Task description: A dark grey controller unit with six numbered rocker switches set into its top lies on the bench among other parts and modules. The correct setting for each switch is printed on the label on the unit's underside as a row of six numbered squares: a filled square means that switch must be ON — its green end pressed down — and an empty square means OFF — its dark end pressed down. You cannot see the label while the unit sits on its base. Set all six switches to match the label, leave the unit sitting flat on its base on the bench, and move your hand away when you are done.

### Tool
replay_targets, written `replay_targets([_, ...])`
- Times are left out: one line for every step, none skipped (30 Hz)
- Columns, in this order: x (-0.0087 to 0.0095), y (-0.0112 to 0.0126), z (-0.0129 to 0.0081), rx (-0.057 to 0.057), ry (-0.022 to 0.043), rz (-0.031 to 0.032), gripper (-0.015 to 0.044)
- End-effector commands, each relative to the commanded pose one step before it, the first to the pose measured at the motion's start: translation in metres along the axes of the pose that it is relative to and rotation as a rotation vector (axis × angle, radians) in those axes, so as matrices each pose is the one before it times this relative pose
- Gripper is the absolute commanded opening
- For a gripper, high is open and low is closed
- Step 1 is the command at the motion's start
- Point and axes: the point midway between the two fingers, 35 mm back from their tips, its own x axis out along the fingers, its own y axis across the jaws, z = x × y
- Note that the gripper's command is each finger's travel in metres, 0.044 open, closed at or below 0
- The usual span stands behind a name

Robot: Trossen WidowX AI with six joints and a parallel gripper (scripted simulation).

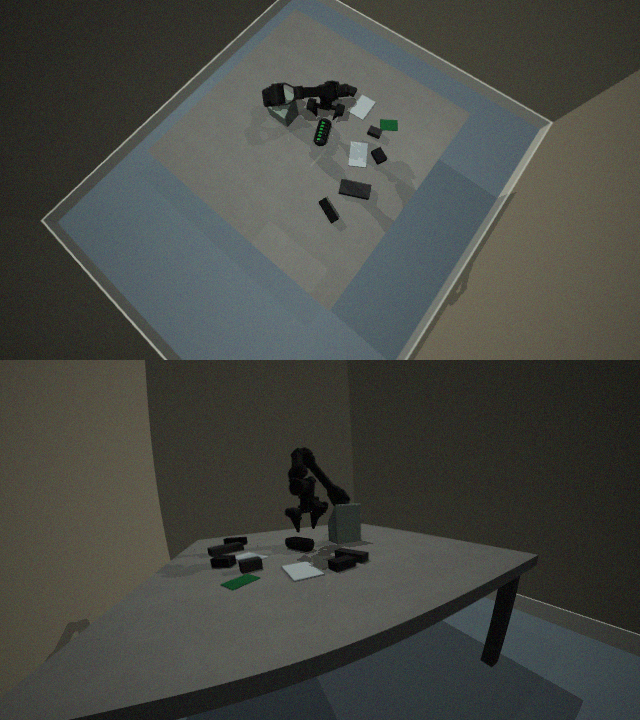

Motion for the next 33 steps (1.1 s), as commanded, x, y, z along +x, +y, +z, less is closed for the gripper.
replay_targets([-0.00034, 0.00297, 0.00037, 0.0168, 0.00554, -0.01616, 0.0440])
replay_targets([0.00081, -0.00009, 0.00016, 0.0000, -0.00007, -0.00005, 0.0440])
replay_targets([0.00134, -0.00015, 0.00026, 0.0000, -0.00012, -0.00008, 0.0440])
replay_targets([0.00162, -0.00017, 0.00031, -0.0001, -0.00013, -0.00009, 0.0440])
replay_targets([0.00162, -0.00016, 0.00030, 0.0000, -0.00012, -0.00008, 0.0440])
replay_targets([0.00162, -0.00015, 0.00030, 0.0000, -0.00011, -0.00008, 0.0440])
replay_targets([0.00161, -0.00014, 0.00030, 0.0000, -0.00010, -0.00007, 0.0440])
replay_targets([0.00161, -0.00013, 0.00029, 0.0000, -0.00009, -0.00006, 0.0440])
replay_targets([0.00161, -0.00012, 0.00029, 0.0000, -0.00007, -0.00006, 0.0440])
replay_targets([0.00161, -0.00011, 0.00029, 0.0000, -0.00006, -0.00005, 0.0440])
replay_targets([0.00160, -0.00010, 0.00028, 0.0000, -0.00005, -0.00004, 0.0440])
replay_targets([0.00160, -0.00009, 0.00028, 0.0000, -0.00004, -0.00004, 0.0440])
replay_targets([0.00160, -0.00008, 0.00028, 0.0000, -0.00003, -0.00003, 0.0440])
replay_targets([0.00160, -0.00007, 0.00028, 0.0000, -0.00002, -0.00002, 0.0440])
replay_targets([0.00159, -0.00006, 0.00027, 0.0000, -0.00001, -0.00002, 0.0440])
replay_targets([0.00159, -0.00005, 0.00027, 0.0000, 0.00000, -0.00001, 0.0440])
replay_targets([0.00159, -0.00003, 0.00027, 0.0000, 0.00002, 0.00000, 0.0440])
replay_targets([0.00158, -0.00002, 0.00026, 0.0000, 0.00003, 0.00001, 0.0440])
replay_targets([0.00158, -0.00001, 0.00026, 0.0000, 0.00004, 0.00001, 0.0440])
replay_targets([0.00158, 0.00000, 0.00026, 0.0000, 0.00005, 0.00002, 0.0440])
replay_targets([0.00165, 0.00001, 0.00027, 0.0000, 0.00006, 0.00003, 0.0440])
replay_targets([0.00165, 0.00002, 0.00026, 0.0000, 0.00007, 0.00004, 0.0440])
replay_targets([0.00165, 0.00003, 0.00026, 0.0000, 0.00009, 0.00005, 0.0440])
replay_targets([0.00164, 0.00004, 0.00026, 0.0000, 0.00010, 0.00005, 0.0440])
replay_targets([0.00164, 0.00005, 0.00026, 0.0000, 0.00011, 0.00006, 0.0440])
replay_targets([0.00164, 0.00006, 0.00025, 0.0000, 0.00012, 0.00007, 0.0440])
replay_targets([0.00163, 0.00007, 0.00025, 0.0000, 0.00013, 0.00008, 0.0440])
replay_targets([0.00163, 0.00009, 0.00025, 0.0000, 0.00014, 0.00009, 0.0440])
replay_targets([0.00162, 0.00010, 0.00024, 0.0000, 0.00016, 0.00010, 0.0440])
replay_targets([0.00162, 0.00011, 0.00024, 0.0000, 0.00017, 0.00011, 0.0440])
replay_targets([0.00162, 0.00012, 0.00024, 0.0000, 0.00018, 0.00012, 0.0440])
replay_targets([0.00162, 0.00013, 0.00024, 0.0000, 0.00019, 0.00012, 0.0440])
replay_targets([0.00161, 0.00014, 0.00024, 0.0000, 0.00020, 0.00013, 0.0440])
